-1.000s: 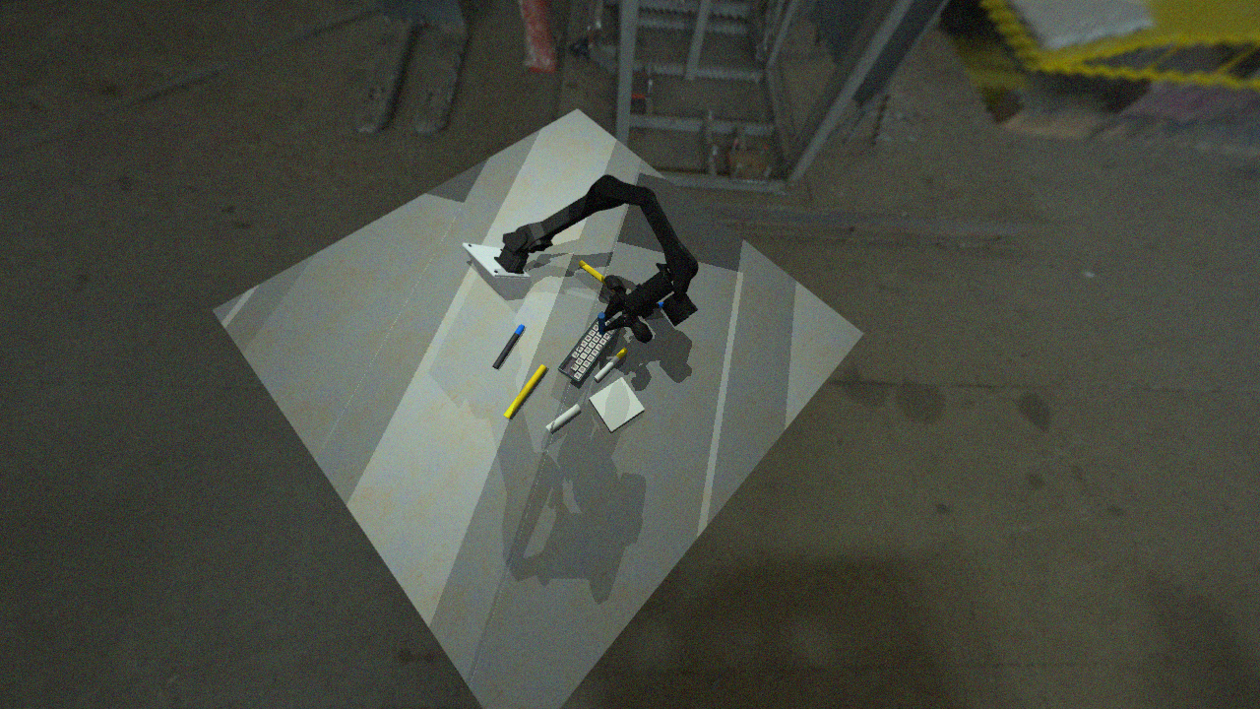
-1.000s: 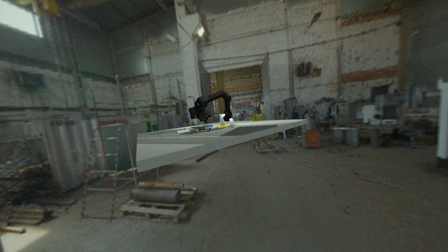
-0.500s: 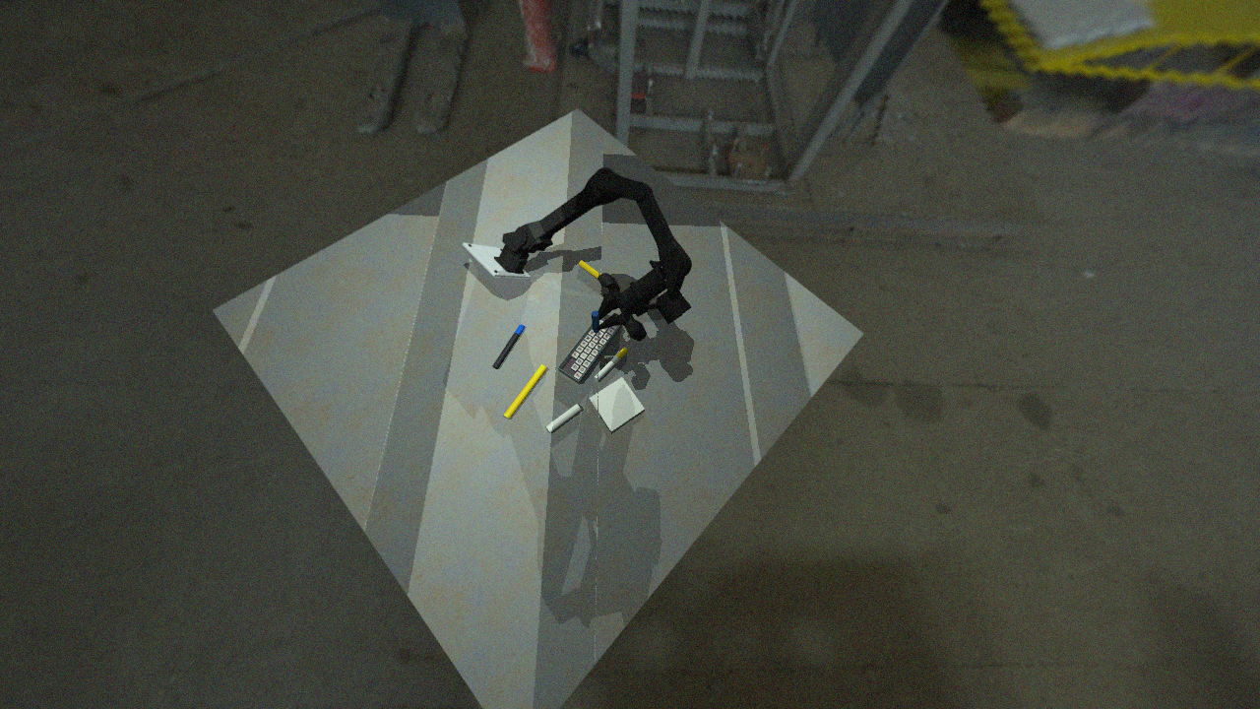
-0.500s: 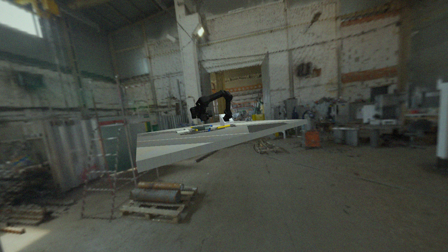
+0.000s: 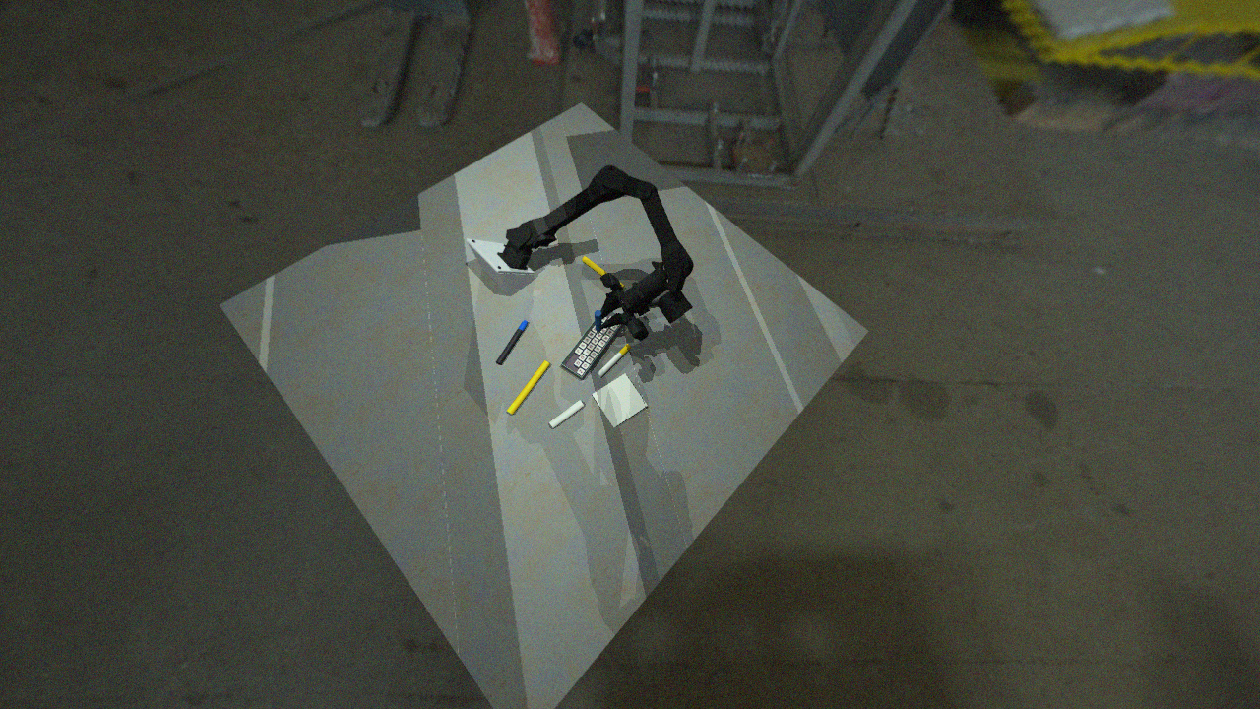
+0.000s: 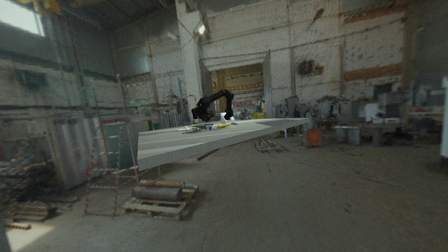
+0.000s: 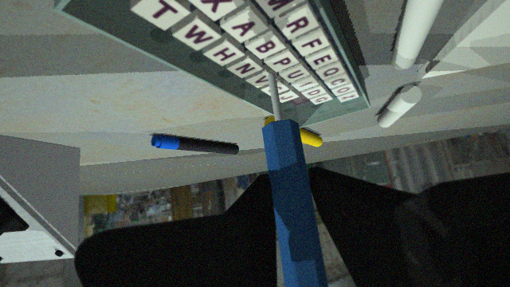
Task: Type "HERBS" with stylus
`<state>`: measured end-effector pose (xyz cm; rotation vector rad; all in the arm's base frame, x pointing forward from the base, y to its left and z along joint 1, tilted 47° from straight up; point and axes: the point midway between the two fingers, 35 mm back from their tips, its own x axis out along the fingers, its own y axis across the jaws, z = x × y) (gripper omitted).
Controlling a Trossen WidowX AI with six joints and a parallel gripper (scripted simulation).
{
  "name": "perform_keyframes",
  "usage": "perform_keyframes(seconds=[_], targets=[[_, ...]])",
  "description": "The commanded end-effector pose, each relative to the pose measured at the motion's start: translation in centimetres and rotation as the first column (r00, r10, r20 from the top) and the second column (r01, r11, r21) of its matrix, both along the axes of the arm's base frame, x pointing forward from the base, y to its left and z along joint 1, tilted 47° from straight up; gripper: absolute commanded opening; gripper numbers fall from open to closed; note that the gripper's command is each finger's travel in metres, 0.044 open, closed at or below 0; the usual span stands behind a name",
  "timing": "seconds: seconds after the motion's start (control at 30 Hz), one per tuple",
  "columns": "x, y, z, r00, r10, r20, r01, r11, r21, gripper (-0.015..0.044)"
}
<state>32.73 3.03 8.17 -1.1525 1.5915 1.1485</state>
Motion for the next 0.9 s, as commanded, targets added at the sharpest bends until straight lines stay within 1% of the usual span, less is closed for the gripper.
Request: perform_keyframes(seconds=[0.0, 0.87], targets=[[-0.07, 0.20, -0.20, 1.000, -0.003, -0.003, 0.003, 1.000, 0.003, 0.0081], [-0.09, 0.83, -0.77, 1.000, -0.003, -0.003, 0.003, 1.000, 0.003, 0.0081]])
